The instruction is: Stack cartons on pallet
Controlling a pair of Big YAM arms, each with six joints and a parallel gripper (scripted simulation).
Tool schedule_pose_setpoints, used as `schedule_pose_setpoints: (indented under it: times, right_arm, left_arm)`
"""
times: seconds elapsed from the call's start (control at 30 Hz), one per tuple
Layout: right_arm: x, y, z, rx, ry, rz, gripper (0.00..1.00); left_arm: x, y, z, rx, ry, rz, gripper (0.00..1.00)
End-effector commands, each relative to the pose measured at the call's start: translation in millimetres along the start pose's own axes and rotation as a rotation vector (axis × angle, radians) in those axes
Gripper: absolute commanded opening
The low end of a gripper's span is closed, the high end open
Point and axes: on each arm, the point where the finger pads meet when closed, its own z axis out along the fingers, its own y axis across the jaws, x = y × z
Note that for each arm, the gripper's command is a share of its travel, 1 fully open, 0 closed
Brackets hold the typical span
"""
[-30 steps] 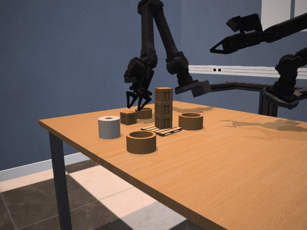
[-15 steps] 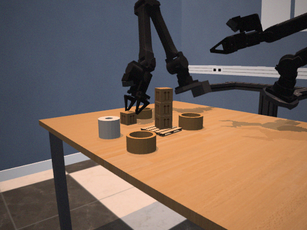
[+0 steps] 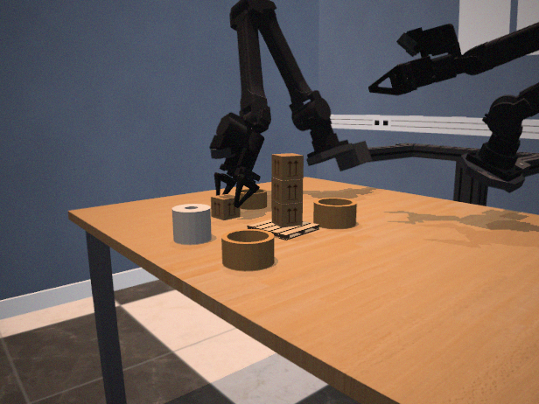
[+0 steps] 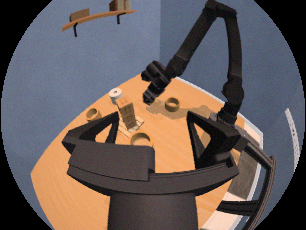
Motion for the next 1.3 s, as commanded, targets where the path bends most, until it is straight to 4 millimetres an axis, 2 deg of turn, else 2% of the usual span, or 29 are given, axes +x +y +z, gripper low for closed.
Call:
schedule_pose_setpoints:
  times: [0.0, 0.13, 0.17, 0.37, 0.43, 0.7, 0.73, 0.9, 0.93, 1.0, 1.03, 1.27]
  right_arm:
    - [-13.7, -3.8, 11.9, 0.007, -0.025, 0.006, 0.79]
    - [-13.6, -3.8, 15.0, 0.008, -0.025, 0.005, 0.79]
    - [-15.3, 1.8, 14.8, 0.000, -0.031, -0.005, 0.79]
    - [-13.5, -4.0, 24.9, 0.008, -0.025, 0.005, 0.79]
    - [-15.2, 1.7, 23.3, 0.001, -0.031, -0.005, 0.79]
    - [-15.2, 1.6, 23.3, 0.001, -0.031, -0.002, 0.79]
    - [-15.2, 1.6, 23.3, 0.001, -0.031, -0.002, 0.70]
    - [-5.4, 2.6, 21.6, -0.001, -0.016, -0.007, 0.66]
    - [-5.4, 2.6, 21.6, -0.001, -0.016, -0.007, 0.62]
    - [-5.4, 2.6, 21.6, -0.001, -0.016, -0.007, 0.62]
    - [-5.4, 2.6, 21.6, -0.001, -0.016, -0.007, 0.58]
    - [-11.0, 0.1, 17.6, 0.002, -0.032, -0.001, 0.53]
  left_arm:
    - [-4.8, -0.2, 0.3, 0.001, -0.010, -0.002, 1.00]
    - [-4.8, -0.2, 0.3, 0.001, -0.010, -0.002, 1.00]
    - [-4.8, -0.2, 0.3, 0.001, -0.010, -0.002, 1.00]
    - [-4.8, -0.2, 0.3, 0.001, -0.010, -0.002, 1.00]
    - [-4.8, -0.2, 0.3, 0.001, -0.010, -0.002, 1.00]
    - [-4.8, -0.2, 0.3, 0.001, -0.010, -0.002, 1.00]
    - [-4.8, -0.2, 0.3, 0.001, -0.010, -0.002, 1.00]
    - [-4.8, -0.2, 0.3, 0.001, -0.010, -0.002, 1.00]
    - [-4.8, -0.2, 0.3, 0.001, -0.010, -0.002, 1.00]
    - [-4.8, -0.2, 0.3, 0.001, -0.010, -0.002, 1.00]
    - [-4.8, -0.2, 0.3, 0.001, -0.010, -0.002, 1.00]
    - [-4.8, -0.2, 0.3, 0.001, -0.010, -0.002, 1.00]
